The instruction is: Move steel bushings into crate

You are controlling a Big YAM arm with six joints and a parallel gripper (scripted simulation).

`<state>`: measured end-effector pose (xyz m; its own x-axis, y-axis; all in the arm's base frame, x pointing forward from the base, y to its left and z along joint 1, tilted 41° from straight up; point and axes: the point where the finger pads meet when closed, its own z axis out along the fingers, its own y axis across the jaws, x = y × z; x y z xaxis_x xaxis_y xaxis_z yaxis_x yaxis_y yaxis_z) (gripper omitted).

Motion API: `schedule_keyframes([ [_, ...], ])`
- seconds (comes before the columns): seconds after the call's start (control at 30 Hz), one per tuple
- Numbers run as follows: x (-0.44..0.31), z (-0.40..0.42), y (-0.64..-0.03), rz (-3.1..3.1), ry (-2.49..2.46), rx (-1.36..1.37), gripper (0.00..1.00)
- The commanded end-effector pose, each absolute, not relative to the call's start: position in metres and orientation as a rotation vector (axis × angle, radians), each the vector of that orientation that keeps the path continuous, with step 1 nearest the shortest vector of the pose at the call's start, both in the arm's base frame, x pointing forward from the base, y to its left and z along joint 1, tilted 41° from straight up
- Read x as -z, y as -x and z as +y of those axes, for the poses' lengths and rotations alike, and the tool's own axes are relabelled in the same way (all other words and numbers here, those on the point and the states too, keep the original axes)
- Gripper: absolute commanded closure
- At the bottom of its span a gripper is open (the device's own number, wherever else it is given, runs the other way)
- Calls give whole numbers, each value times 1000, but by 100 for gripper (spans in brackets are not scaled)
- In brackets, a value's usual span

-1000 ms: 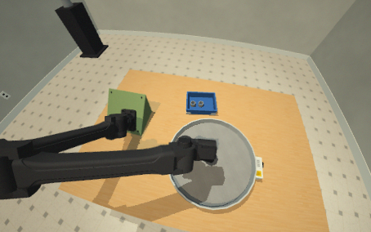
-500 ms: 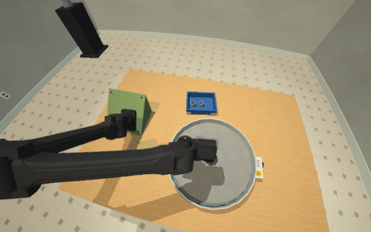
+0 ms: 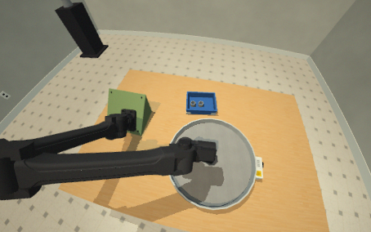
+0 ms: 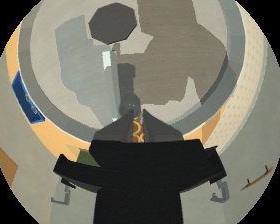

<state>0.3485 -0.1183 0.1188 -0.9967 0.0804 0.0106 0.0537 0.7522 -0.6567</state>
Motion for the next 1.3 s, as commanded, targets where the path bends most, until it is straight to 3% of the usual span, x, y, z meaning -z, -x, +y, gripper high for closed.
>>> schedule_keyframes([
  [0.0,-121,-119,-353,-2920,99,-1094,87],
  [1.27,-126,-119,-353,-2933,109,-1099,87],
])
